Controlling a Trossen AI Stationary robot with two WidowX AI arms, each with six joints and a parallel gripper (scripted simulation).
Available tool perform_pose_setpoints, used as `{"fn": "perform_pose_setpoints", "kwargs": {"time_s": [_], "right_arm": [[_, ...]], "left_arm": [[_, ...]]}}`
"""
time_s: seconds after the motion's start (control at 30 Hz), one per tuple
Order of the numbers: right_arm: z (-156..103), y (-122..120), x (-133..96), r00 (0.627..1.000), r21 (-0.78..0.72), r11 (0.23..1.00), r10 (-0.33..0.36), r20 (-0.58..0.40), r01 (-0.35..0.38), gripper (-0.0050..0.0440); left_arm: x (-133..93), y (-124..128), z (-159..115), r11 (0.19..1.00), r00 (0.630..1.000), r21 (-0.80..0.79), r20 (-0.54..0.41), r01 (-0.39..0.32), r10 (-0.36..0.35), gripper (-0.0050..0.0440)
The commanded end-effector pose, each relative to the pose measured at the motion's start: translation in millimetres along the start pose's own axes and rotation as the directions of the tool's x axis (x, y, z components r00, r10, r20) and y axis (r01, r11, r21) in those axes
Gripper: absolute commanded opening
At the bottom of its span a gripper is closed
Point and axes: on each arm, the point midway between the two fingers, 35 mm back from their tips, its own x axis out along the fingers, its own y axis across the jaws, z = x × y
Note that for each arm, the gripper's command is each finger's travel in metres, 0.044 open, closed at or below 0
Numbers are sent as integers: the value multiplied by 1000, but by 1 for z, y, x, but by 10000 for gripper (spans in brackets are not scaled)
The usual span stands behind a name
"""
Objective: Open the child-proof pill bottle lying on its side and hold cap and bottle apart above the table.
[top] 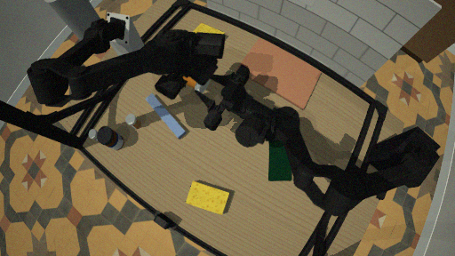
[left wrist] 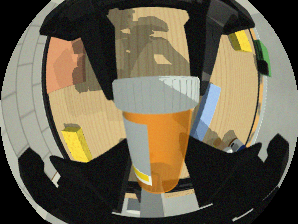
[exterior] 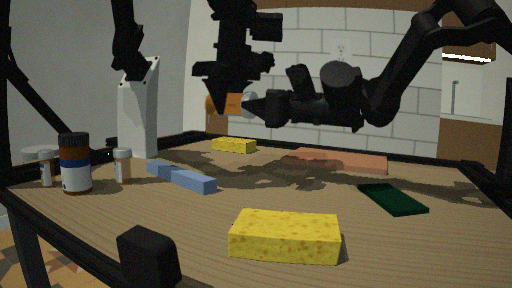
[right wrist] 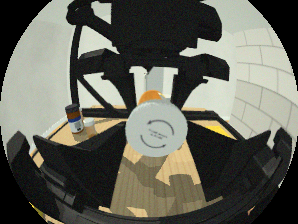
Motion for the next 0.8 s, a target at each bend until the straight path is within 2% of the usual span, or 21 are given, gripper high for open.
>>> {"fn": "perform_pose_setpoints", "kwargs": {"time_s": [0.0,0.3,0.47,0.67,0.73,0.77], "right_arm": [[2,-1,3,1000,-94,996,0,2,1,0],[2,-1,3,1000,-341,940,0,2,1,0],[2,-1,3,1000,-506,863,0,2,1,0],[2,-1,4,1000,-680,733,0,2,2,0],[2,-1,4,1000,-680,733,0,2,2,0],[2,-1,4,1000,-706,708,0,2,2,0]], "left_arm": [[-3,-1,7,1000,1000,13,22,4,-4,0],[-3,-1,7,1000,1000,13,22,4,-4,0],[-3,-1,7,1000,1000,13,22,4,-4,0],[-3,-1,7,1000,1000,13,22,4,-4,0],[-3,-1,7,1000,1000,13,22,4,-4,0],[-3,-1,7,1000,1000,13,22,4,-4,0]]}}
